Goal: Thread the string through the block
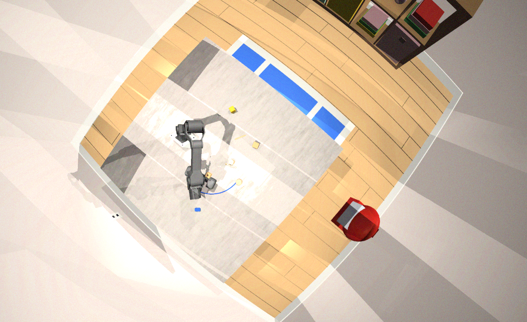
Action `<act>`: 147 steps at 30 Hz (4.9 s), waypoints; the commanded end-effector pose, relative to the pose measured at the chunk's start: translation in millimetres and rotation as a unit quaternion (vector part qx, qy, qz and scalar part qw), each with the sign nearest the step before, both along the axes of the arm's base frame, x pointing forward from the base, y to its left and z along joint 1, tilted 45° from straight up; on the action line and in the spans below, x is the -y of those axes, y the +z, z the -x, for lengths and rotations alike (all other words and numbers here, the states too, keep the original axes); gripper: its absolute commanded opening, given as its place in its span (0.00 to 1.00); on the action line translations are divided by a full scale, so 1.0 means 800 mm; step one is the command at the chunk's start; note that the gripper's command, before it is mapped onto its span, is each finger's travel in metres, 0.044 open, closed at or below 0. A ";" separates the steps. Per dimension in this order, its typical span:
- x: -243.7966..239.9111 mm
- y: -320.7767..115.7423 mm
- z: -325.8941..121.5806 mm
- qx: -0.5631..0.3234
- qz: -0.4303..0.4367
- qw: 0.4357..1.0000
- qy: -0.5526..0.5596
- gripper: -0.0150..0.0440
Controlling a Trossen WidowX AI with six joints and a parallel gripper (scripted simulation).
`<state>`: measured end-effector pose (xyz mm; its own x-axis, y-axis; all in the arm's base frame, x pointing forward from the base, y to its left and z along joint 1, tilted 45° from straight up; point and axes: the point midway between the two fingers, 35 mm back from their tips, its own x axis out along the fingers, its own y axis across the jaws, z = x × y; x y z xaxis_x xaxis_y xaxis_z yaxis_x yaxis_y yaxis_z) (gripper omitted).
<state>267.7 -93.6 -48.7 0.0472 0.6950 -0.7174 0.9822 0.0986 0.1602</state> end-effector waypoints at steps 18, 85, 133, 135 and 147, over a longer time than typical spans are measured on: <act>0.001 -0.002 0.001 -0.015 0.000 1.000 -0.012 0.67; -0.049 -0.052 -0.003 -0.012 0.003 1.000 -0.008 0.25; -0.062 -0.029 0.001 0.001 0.176 0.984 -0.033 0.25; -0.064 -0.029 0.002 0.001 0.189 0.981 -0.034 0.25; -0.079 -0.025 0.003 0.008 0.274 0.961 -0.046 0.25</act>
